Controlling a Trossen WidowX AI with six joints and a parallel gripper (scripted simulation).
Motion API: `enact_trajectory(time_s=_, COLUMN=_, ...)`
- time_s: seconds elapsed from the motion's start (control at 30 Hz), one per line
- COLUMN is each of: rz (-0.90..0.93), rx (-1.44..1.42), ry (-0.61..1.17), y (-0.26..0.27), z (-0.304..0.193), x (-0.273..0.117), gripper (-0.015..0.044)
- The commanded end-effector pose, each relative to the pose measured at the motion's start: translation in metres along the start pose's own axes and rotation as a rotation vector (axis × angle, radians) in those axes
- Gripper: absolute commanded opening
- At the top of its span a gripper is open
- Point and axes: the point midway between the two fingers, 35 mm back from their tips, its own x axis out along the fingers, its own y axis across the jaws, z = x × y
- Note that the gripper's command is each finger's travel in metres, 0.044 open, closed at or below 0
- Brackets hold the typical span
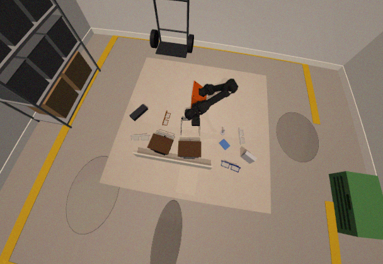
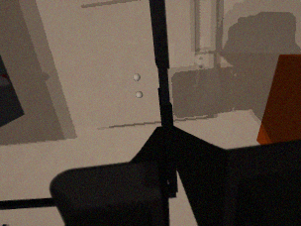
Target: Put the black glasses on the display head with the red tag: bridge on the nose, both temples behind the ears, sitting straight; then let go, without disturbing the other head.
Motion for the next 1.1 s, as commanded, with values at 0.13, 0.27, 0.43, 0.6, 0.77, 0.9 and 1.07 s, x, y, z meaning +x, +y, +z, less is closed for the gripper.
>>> enact_trajectory(time_s=0.13, rz=-0.001, rx=0.008, ry=0.0, y=-0.002, z=0.001, x=0.009, gripper=0.0)
enact_trajectory(time_s=0.27, rz=0.003, rx=0.008, ry=0.004, y=-0.002, z=0.001, x=0.013, gripper=0.0)
enact_trajectory(time_s=0.43, rz=0.003, rx=0.008, ry=0.006, y=-0.002, z=0.002, x=0.018, gripper=0.0)
enact_trajectory(time_s=0.6, rz=0.003, rx=0.008, ry=0.006, y=-0.003, z=0.002, x=0.023, gripper=0.0)
enact_trajectory(time_s=0.77, rz=0.003, rx=0.008, ry=0.006, y=-0.003, z=0.002, x=0.028, gripper=0.0)
enact_trajectory(time_s=0.9, rz=0.003, rx=0.008, ry=0.006, y=-0.003, z=0.001, x=0.032, gripper=0.0)
enact_trajectory(time_s=1.07, rz=0.003, rx=0.008, ry=0.006, y=-0.003, z=0.001, x=0.032, gripper=0.0)
